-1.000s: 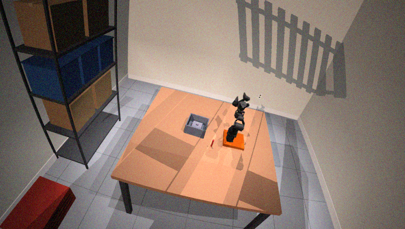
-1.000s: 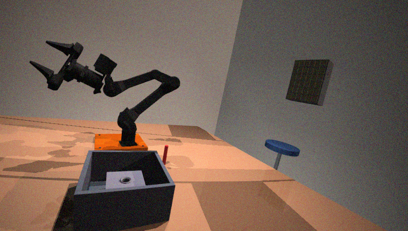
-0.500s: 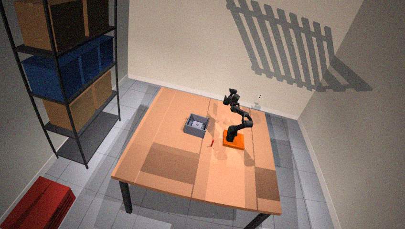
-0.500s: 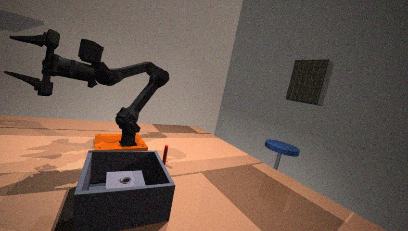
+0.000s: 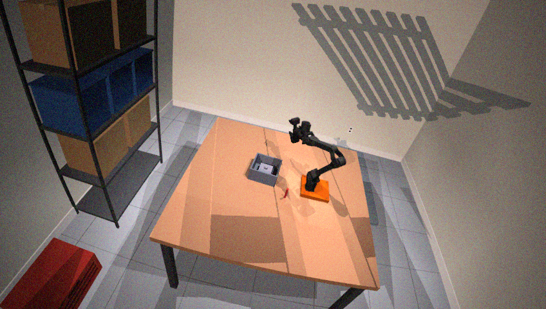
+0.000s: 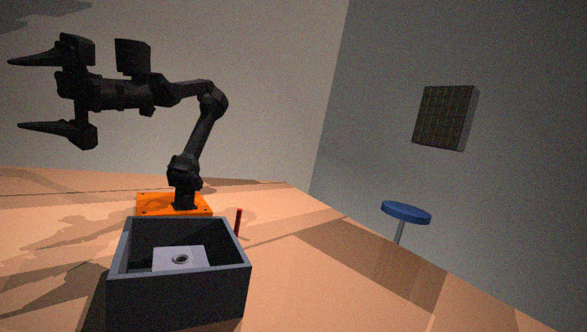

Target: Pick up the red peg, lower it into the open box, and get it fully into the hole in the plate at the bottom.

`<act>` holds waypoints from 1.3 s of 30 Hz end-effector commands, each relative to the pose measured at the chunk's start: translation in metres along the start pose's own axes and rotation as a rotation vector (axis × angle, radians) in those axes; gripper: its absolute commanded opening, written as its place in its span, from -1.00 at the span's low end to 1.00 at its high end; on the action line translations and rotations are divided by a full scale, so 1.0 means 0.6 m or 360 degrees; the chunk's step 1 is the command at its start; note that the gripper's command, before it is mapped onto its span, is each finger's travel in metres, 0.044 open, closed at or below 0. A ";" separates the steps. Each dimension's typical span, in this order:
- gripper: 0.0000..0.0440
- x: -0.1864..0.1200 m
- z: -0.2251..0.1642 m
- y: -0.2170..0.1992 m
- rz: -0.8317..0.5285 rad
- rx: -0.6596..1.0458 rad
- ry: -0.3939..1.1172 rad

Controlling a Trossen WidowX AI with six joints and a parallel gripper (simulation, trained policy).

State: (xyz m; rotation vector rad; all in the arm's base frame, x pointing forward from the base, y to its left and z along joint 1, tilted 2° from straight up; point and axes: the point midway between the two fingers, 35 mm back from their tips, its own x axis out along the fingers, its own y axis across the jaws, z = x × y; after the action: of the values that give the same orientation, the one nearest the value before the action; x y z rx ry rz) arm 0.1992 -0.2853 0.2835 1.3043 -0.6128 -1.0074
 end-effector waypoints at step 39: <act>1.00 -0.296 -0.372 -0.144 -0.0751 -0.1602 0.1433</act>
State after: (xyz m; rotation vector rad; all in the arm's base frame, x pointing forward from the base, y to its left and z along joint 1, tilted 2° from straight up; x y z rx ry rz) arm 0.2887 -0.0315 0.1896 0.8379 0.7795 -0.7927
